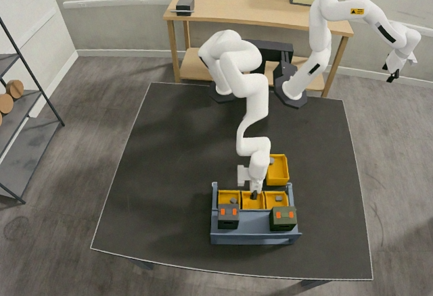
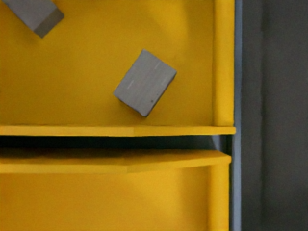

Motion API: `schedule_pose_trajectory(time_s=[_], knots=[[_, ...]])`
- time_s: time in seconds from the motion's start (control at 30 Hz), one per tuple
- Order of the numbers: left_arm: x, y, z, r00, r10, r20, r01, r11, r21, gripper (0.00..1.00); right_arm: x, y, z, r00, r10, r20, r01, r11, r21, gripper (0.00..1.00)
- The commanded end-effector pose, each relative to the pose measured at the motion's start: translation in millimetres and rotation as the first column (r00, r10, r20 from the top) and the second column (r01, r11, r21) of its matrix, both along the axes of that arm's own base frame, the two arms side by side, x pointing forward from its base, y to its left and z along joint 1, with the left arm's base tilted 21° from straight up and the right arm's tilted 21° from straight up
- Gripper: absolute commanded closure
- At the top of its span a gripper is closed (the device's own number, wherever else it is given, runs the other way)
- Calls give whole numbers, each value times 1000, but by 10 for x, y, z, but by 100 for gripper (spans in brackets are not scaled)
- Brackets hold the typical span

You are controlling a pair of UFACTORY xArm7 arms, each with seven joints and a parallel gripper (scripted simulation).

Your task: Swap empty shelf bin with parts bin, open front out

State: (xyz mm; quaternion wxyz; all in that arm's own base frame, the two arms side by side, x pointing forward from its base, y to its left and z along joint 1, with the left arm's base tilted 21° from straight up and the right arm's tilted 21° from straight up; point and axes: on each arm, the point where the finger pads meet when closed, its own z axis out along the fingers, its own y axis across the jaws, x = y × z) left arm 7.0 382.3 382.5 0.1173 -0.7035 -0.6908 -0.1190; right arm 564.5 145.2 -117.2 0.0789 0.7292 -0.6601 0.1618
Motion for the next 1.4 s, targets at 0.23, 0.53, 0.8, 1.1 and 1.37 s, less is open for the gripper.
schedule_pose_trajectory(time_s=[0.23, 0.53, 0.8, 1.1, 1.37], knots=[[-1, 4, 19, 1000, 0, 1, 0, 1000, 4, 0, 24, 13, -1, 1000, 2, 5, -2, 1000, 3, 5], [-1, 4, 19, 1000, 0, 1, 0, 1000, 4, 0, 24, 13, -1, 1000, 2, 5, -2, 1000, 3, 5], [-1, 4, 19, 1000, 0, 1, 0, 1000, 4, 0, 24, 13, -1, 1000, 2, 5, -2, 1000, 3, 5], [-1, 4, 19, 1000, 0, 1, 0, 1000, 4, 0, 26, 8, -15, 1000, 2, 5, -2, 1000, 3, 5], [-1, 4, 19, 1000, 0, 1, 0, 1000, 4, 0, 32, -6, -54, 1000, 2, 5, -2, 1000, 3, 5]])
